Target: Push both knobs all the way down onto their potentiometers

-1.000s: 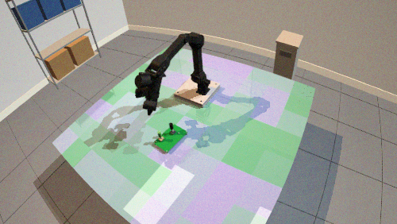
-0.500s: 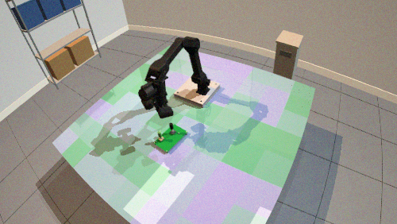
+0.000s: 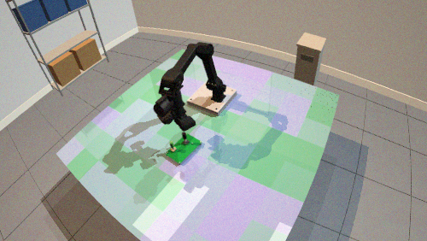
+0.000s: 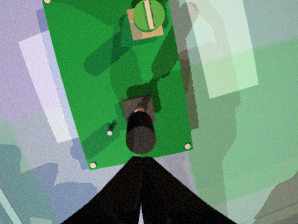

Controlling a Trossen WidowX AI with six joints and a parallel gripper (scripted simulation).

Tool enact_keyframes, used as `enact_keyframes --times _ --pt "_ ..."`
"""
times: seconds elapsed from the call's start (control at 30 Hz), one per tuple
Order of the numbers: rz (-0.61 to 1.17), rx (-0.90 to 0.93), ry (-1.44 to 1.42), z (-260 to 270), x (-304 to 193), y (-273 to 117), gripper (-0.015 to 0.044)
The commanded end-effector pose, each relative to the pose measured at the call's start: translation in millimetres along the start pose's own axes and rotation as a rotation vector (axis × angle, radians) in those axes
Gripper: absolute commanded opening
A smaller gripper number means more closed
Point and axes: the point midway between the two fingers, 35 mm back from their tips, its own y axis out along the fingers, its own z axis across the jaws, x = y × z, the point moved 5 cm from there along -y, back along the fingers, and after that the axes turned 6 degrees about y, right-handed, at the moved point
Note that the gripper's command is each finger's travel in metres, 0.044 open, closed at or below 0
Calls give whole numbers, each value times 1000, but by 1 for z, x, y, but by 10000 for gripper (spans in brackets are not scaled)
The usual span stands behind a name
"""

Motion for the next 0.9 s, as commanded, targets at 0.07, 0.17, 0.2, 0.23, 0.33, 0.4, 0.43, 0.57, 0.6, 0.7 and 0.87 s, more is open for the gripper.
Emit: enact_keyframes --times 0.07,0.17,0.2,0.23,0.33,0.4,0.43,0.57,0.6,0.7,0.87 --pt "22 -11 -6 -1 -3 12 0" --pt "22 -11 -6 -1 -3 12 0" --pt "22 -11 -6 -1 -3 12 0" --pt "22 -11 -6 -1 -3 12 0" --pt "22 -11 -6 -1 -3 13 0" --pt "22 -11 -6 -1 -3 15 0" --pt "22 -11 -6 -1 -3 16 0" --pt "22 -11 -6 -1 -3 22 0" --pt "22 -11 -6 -1 -3 24 0" --pt "22 -11 -6 -1 -3 29 0" --pt "22 -11 -6 -1 -3 33 0"
